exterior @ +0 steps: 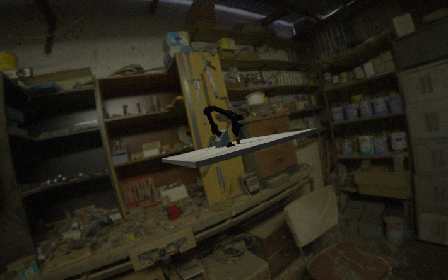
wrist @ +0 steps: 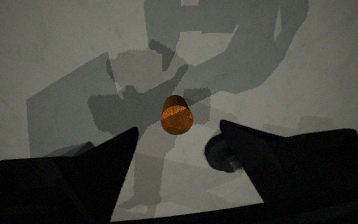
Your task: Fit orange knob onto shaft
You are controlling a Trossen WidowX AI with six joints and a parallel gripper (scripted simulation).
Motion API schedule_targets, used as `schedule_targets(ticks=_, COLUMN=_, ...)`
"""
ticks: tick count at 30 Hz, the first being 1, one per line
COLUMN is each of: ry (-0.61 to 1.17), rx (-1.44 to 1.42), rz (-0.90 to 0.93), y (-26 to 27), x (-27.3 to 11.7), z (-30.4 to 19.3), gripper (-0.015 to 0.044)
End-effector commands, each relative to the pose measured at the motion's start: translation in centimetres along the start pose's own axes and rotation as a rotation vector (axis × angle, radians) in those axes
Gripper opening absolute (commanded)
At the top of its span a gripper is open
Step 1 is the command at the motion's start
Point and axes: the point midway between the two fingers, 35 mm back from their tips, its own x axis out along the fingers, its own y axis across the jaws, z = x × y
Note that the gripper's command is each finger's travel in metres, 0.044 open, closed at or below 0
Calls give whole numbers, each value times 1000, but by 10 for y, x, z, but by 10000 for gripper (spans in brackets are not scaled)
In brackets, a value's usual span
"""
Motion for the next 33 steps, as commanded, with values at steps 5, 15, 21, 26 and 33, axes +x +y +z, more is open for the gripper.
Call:
schedule_targets(ticks=5, ry=8, rx=-9, rz=2, y=1, x=15, z=0, gripper=440)
schedule_targets(ticks=15, ry=8, rx=-9, rz=2, y=0, x=31, z=0, gripper=440)
schedule_targets(ticks=21, ry=8, rx=-9, rz=2, y=0, x=41, z=0, gripper=440)
schedule_targets(ticks=26, ry=9, rx=-9, rz=2, y=1, x=49, z=0, gripper=440)
schedule_targets(ticks=33, ry=10, rx=-9, rz=2, y=1, x=60, z=-1, gripper=440)
